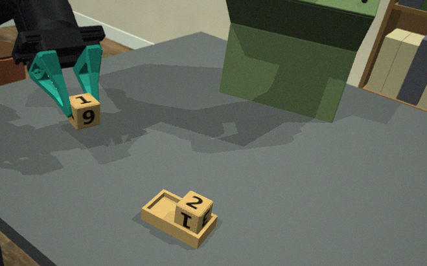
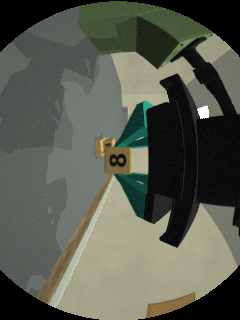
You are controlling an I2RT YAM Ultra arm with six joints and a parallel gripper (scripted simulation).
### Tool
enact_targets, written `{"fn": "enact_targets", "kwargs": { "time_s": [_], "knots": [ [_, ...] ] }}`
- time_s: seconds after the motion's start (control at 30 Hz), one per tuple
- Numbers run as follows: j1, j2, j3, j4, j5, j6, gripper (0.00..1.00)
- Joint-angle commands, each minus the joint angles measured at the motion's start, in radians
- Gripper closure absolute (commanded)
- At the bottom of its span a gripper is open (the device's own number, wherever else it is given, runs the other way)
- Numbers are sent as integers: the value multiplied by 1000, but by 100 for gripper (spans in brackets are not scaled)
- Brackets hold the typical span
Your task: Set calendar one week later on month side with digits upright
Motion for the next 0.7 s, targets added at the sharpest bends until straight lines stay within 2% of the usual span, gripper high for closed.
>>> {"fn": "enact_targets", "kwargs": {
  "time_s": [0.0,0.37,0.43,0.67],
  "knots": [
    [-3,-4,-2,38,-5,29,73],
    [21,11,-23,205,-5,163,73],
    [21,11,-23,205,-5,163,73],
    [39,26,-37,333,-4,263,73]
  ]
}}
